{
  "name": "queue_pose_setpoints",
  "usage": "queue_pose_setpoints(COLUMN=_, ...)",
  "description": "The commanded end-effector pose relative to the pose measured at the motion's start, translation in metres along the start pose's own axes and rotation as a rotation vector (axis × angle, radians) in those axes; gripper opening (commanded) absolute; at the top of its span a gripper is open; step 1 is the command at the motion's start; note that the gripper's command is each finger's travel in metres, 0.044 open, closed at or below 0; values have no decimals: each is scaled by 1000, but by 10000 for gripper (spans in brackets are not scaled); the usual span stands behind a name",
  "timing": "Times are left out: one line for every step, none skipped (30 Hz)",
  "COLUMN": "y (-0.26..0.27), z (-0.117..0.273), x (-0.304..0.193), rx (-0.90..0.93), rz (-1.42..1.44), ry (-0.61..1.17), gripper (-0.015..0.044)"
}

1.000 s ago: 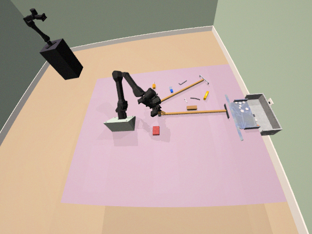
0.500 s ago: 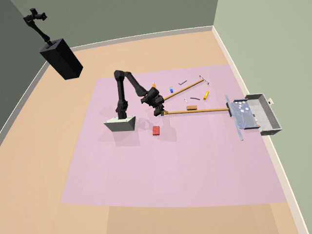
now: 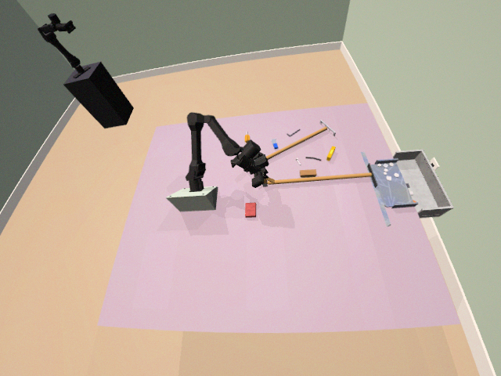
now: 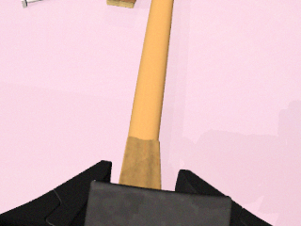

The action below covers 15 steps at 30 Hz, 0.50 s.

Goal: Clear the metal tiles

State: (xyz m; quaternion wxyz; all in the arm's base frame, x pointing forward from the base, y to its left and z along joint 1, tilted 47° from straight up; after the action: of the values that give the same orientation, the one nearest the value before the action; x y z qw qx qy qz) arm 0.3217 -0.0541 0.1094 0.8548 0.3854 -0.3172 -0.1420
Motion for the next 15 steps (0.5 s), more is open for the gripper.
queue_pose_setpoints(y=-4, z=-4, x=7, rx=-3, rz=1, ry=-7, gripper=0)
queue_pose_setpoints(y=-5, z=-5, x=8, rx=-2, rz=2, ry=-7, gripper=0)
queue_pose_setpoints(y=-6, z=-6, x=9, rx=-2, rz=2, ry=-7, gripper=0)
queue_pose_setpoints(y=-7, z=-7, x=9, rx=-2, rz=2, ry=-7, gripper=0)
queue_pose_setpoints(y=-7, z=-7, x=10, rx=-2, rz=2, ry=-7, gripper=0)
queue_pose_setpoints(y=-7, z=-7, x=10, rx=-2, rz=2, ry=-7, gripper=0)
queue_pose_setpoints(y=-7, z=-8, x=11, rx=-2, rz=2, ry=-7, gripper=0)
queue_pose_setpoints(y=-7, z=-8, x=12, rx=-2, rz=2, ry=-7, gripper=0)
queue_pose_setpoints(y=-6, z=-9, x=13, rx=-2, rz=2, ry=-7, gripper=0)
queue_pose_setpoints(y=-6, z=-10, x=14, rx=-2, rz=2, ry=-7, gripper=0)
queue_pose_setpoints(y=-5, z=-11, x=16, rx=-2, rz=2, ry=-7, gripper=0)
queue_pose_setpoints(y=-5, z=-12, x=18, rx=-2, rz=3, ry=-7, gripper=0)
queue_pose_setpoints(y=-5, z=-14, x=19, rx=-2, rz=3, ry=-8, gripper=0)
queue_pose_setpoints(y=-4, z=-15, x=21, rx=-2, rz=3, ry=-8, gripper=0)
queue_pose_setpoints(y=-4, z=-16, x=22, rx=-2, rz=3, ry=-8, gripper=0)
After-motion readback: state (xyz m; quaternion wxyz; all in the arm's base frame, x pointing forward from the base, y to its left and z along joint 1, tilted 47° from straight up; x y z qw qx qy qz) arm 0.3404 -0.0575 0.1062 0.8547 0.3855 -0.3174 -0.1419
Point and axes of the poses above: the point midway between the two fingers, 35 mm back from their tips, its own z axis back along the fingers, its own y axis across the jaws, x = y × z, the point moved 7 cm from there along z, back along the fingers, and after that the axes turned 2 degrees about -z, right-handed, at the moved point
